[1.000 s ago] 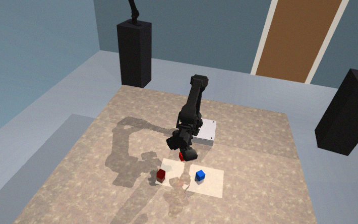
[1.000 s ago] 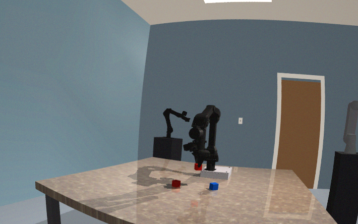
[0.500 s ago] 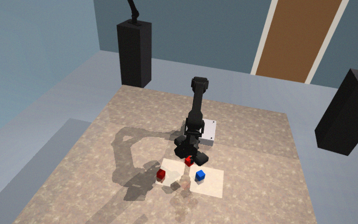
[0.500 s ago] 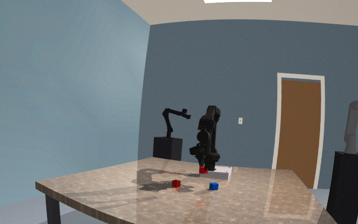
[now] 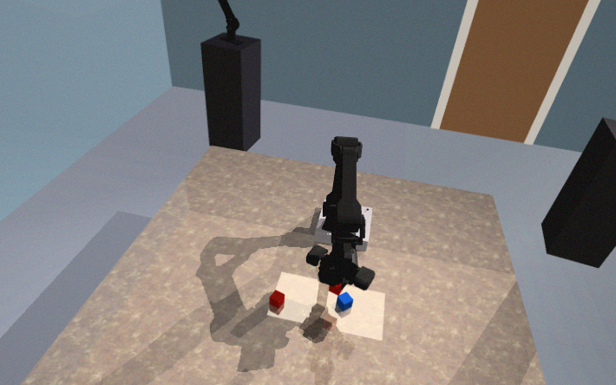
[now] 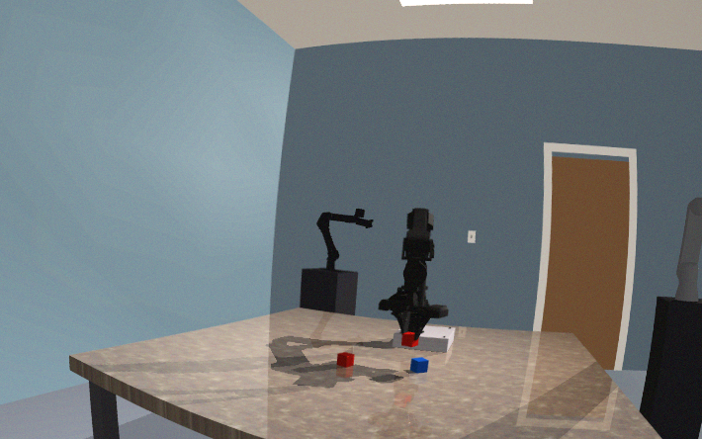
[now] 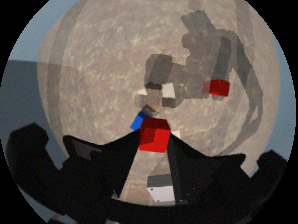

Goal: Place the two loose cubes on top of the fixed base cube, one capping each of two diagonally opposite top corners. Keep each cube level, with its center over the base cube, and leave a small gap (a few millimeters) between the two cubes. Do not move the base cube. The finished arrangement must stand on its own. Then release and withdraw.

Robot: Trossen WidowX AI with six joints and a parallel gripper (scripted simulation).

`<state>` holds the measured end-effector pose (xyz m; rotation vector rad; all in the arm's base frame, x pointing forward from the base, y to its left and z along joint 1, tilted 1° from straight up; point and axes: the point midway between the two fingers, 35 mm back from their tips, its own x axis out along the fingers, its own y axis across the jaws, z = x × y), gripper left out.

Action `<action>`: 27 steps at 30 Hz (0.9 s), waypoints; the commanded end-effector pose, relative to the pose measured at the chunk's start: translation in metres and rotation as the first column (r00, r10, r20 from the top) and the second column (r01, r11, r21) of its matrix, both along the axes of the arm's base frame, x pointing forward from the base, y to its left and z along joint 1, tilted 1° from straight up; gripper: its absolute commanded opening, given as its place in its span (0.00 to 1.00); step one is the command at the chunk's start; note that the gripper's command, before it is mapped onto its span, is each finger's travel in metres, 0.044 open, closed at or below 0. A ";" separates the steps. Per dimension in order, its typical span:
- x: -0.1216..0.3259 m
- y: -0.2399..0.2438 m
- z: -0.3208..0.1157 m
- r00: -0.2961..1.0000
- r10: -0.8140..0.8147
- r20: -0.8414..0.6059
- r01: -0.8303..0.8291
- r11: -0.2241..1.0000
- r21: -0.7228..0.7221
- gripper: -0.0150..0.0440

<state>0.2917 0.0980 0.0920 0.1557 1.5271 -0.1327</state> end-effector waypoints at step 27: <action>0.007 0.033 -0.018 0.959 0.284 0.006 -0.284 0.959 -0.020 0.43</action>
